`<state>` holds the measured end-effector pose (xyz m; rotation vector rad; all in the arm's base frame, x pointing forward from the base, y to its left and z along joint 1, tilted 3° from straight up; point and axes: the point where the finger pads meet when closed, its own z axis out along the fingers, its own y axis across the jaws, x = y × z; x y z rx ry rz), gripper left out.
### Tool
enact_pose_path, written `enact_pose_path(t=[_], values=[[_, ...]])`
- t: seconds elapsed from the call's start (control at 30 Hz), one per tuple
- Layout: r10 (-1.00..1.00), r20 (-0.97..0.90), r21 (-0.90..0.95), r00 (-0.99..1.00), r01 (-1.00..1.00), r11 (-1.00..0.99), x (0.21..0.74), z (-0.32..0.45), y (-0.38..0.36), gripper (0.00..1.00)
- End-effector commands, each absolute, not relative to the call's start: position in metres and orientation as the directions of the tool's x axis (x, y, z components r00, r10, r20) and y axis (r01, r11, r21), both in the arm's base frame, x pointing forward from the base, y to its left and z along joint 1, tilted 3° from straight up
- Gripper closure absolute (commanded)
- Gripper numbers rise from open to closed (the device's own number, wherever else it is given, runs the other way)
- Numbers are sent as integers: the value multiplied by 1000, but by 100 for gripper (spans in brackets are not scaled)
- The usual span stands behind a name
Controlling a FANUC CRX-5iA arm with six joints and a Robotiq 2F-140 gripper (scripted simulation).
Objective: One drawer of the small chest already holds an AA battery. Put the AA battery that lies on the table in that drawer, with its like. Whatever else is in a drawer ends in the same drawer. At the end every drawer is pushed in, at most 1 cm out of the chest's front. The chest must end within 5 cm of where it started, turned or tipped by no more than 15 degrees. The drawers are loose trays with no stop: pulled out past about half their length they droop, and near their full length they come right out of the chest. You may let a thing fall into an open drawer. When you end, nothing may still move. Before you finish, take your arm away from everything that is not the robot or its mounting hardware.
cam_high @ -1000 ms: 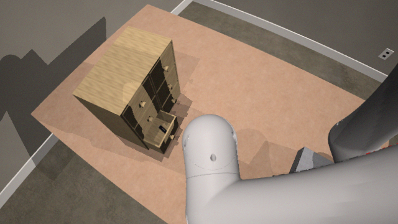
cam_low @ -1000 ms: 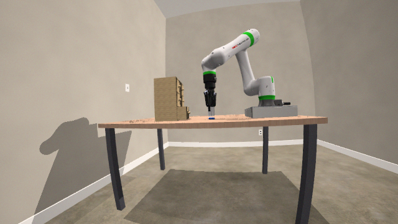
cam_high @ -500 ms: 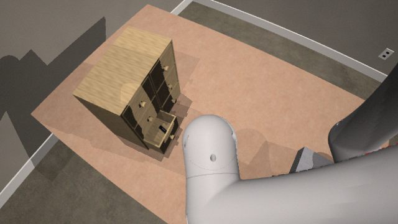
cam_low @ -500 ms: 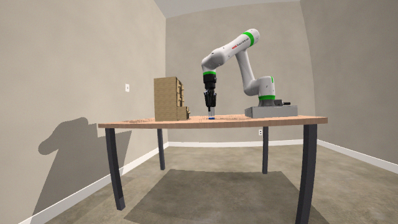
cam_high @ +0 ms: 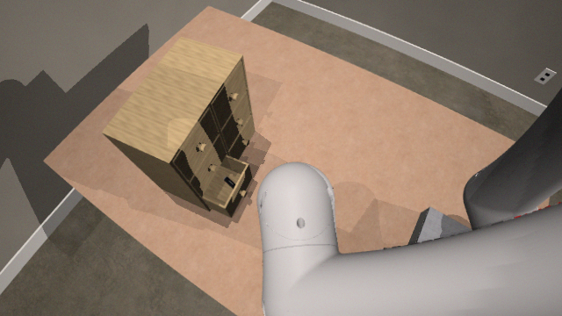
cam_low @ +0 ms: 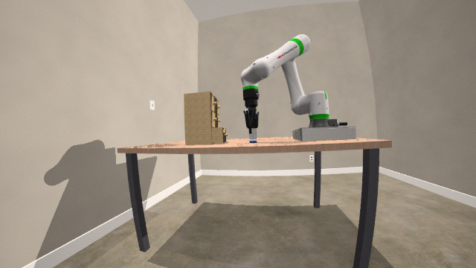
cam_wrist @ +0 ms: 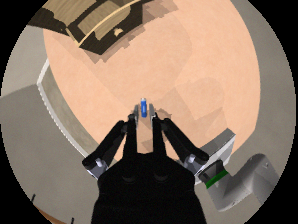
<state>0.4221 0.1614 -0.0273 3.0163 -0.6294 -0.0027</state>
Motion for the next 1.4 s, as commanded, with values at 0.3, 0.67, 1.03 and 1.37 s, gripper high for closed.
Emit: enact_pose_path(t=[0.3, 0.67, 1.03, 1.37], values=[[-400, 11, 59, 917, -400, -915, 422, -44, 161, 83], [-400, 11, 59, 917, -400, -915, 422, -47, 160, 83], [-400, 11, 59, 917, -400, -915, 422, -47, 160, 83], [-400, 11, 59, 917, -400, -915, 422, -47, 160, 94]])
